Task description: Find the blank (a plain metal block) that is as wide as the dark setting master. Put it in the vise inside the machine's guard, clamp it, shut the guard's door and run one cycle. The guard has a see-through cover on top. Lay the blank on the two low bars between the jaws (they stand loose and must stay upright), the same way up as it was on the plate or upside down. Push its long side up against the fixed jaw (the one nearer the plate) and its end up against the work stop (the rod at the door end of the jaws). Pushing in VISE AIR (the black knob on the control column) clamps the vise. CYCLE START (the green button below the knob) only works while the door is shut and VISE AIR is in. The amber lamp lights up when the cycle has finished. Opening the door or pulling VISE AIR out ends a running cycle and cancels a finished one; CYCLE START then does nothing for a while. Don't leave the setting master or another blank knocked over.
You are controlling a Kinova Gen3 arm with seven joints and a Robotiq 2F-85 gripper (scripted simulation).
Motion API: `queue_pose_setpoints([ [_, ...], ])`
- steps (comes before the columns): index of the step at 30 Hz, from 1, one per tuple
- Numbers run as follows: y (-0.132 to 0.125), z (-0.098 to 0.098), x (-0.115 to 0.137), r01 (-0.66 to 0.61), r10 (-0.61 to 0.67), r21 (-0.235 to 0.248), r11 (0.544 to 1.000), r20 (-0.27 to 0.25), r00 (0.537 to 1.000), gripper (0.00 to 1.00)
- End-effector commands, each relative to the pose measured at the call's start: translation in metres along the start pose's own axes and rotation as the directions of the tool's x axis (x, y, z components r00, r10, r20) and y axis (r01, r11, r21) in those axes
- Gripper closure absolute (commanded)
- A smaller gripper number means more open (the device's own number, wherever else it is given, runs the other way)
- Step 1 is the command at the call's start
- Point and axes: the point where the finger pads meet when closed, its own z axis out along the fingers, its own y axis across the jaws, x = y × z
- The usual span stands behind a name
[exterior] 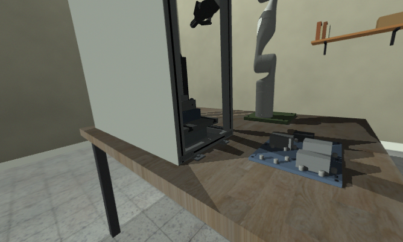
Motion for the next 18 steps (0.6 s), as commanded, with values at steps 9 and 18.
queue_pose_setpoints([
  [9,-0.036,-0.003,0.007,-0.007,0.007,0.007,1.0,-0.007,1.0,0.9],
  [18,-0.072,-0.007,0.013,-0.007,0.007,0.007,1.0,-0.007,1.0,0.9],
])
